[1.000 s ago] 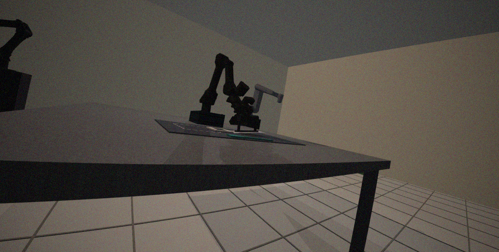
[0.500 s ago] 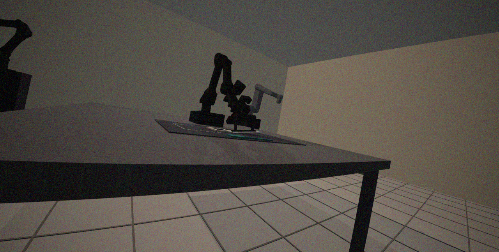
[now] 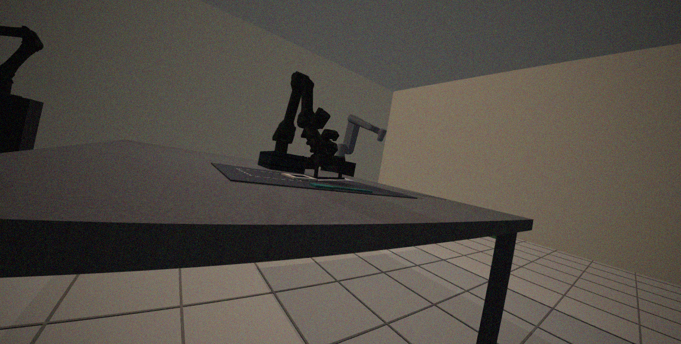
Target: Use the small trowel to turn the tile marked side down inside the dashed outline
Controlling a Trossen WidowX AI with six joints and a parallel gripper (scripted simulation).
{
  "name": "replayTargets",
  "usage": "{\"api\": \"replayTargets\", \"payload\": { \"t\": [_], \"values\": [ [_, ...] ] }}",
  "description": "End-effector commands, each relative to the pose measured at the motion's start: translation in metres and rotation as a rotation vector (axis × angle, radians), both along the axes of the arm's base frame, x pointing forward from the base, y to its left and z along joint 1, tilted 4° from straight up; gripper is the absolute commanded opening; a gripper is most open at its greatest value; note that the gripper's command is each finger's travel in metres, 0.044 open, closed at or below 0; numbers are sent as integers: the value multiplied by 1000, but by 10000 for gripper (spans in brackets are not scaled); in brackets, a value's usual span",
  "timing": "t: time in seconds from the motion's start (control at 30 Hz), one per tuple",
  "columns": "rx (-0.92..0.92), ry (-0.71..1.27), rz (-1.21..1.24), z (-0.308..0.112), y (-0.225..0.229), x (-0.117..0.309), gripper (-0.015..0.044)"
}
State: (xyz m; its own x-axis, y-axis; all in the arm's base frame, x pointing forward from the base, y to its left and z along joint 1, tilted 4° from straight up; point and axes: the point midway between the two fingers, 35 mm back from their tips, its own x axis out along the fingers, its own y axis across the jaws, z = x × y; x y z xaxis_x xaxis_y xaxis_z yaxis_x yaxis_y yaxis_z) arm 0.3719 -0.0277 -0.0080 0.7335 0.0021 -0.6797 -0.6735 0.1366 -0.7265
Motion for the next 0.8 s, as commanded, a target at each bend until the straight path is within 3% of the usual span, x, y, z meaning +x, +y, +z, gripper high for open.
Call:
{"api": "replayTargets", "payload": {
  "t": [0.0, 0.77],
  "values": [
    [-34, -1, -4, 3, -1, 1, 0],
    [-105, 4, 0, 44, -24, 1, 0]
  ]
}}
